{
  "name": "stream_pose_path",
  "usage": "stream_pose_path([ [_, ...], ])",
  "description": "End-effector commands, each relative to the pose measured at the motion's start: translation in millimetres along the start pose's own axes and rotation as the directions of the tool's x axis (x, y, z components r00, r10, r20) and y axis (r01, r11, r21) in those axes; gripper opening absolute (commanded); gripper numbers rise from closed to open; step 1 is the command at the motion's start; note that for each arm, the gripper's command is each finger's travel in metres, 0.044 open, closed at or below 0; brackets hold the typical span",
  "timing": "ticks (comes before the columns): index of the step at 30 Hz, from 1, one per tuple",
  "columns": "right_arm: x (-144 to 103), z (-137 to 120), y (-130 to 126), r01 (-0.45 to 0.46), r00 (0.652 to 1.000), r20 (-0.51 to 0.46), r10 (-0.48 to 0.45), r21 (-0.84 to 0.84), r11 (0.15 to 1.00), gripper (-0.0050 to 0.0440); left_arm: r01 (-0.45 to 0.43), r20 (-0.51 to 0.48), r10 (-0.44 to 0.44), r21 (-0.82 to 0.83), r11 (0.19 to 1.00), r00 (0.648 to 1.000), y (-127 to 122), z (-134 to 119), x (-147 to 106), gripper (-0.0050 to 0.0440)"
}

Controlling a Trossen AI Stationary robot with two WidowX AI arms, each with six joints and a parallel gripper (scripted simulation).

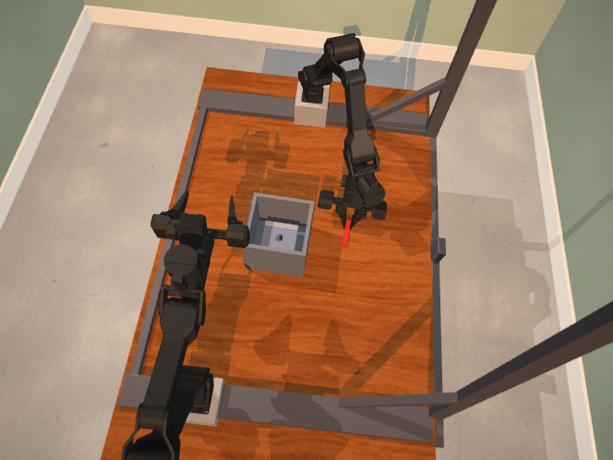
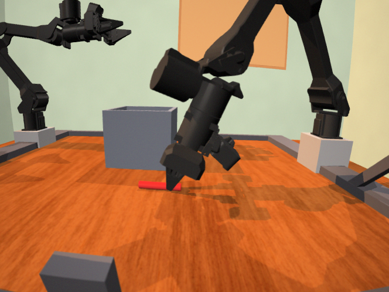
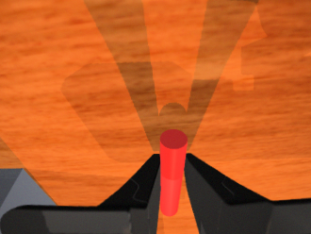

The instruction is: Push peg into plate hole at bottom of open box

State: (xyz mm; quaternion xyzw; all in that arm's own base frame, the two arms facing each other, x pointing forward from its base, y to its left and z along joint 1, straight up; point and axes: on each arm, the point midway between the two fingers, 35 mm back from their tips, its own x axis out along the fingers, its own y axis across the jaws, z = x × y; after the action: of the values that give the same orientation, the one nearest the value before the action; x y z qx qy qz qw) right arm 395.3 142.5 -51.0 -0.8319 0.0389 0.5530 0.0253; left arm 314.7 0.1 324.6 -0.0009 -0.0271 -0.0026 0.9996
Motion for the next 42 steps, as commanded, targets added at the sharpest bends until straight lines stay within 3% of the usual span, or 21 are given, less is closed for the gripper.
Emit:
stream_pose_path([
  [1, -4.7, -5.1, -3.0, 0.010, 1.000, -0.016, -0.010, 0.001, 1.000, 0.0066, -0.001, 0.011, 0.001, 0.005, 1.000, 1.000, 0.5, 3.6, -1.7, 0.0440],
  [33, -4.7, -5.1, -3.0, 0.010, 1.000, -0.016, -0.010, 0.001, 1.000, 0.0064, -0.001, 0.011, 0.001, 0.005, 1.000, 1.000, 0.5, 3.6, -1.7, 0.0440],
  [34, -14.2, -15.4, -6.2, 0.022, 0.999, -0.041, -0.022, 0.005, 1.000, 0.0064, -0.001, 0.011, 0.001, 0.005, 1.000, 1.000, 0.5, 3.6, -1.7, 0.0440],
  [42, -22.6, -19.2, -5.8, 0.018, 0.999, -0.045, -0.018, 0.005, 1.000, 0.0064, -0.001, 0.011, 0.001, 0.005, 1.000, 1.000, 0.5, 3.6, -1.7, 0.0440],
])
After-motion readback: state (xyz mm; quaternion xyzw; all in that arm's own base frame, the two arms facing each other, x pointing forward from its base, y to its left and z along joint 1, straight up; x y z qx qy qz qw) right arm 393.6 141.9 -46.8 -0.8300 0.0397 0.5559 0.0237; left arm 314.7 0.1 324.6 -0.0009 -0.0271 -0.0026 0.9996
